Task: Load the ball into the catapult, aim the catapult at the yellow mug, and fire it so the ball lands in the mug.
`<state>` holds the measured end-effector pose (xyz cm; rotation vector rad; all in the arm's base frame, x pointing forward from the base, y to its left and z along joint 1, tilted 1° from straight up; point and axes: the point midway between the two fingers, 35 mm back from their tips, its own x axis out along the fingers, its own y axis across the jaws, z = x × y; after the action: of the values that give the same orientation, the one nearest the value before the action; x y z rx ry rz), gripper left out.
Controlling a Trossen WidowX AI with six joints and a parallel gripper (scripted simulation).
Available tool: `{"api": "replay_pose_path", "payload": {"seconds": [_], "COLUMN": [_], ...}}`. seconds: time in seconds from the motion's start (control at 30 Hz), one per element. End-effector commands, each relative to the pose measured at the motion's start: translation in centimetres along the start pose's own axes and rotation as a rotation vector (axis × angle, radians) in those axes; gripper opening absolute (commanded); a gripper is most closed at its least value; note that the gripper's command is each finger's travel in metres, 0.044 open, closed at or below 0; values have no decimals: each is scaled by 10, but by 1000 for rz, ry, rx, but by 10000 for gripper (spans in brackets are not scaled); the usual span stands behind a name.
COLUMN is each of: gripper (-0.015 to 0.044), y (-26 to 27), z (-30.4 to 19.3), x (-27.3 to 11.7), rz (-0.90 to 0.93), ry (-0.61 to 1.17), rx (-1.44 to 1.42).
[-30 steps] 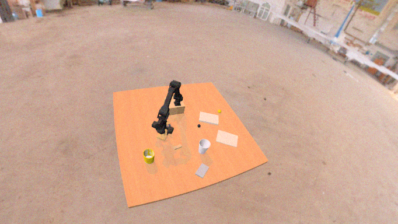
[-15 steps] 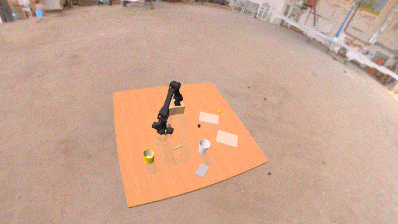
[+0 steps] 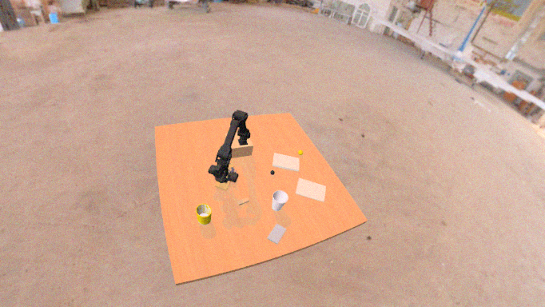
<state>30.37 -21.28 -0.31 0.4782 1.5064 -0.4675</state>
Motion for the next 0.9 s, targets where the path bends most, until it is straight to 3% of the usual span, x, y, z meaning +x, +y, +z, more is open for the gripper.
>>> {"api": "replay_pose_path", "payload": {"seconds": [0.0,0.87], "gripper": [0,0], "y": [0,0], "z": [6,8], "x": [-34,2], "rz": [0,-1], "ry": [-38,-32], "rx": [-1,2]}}
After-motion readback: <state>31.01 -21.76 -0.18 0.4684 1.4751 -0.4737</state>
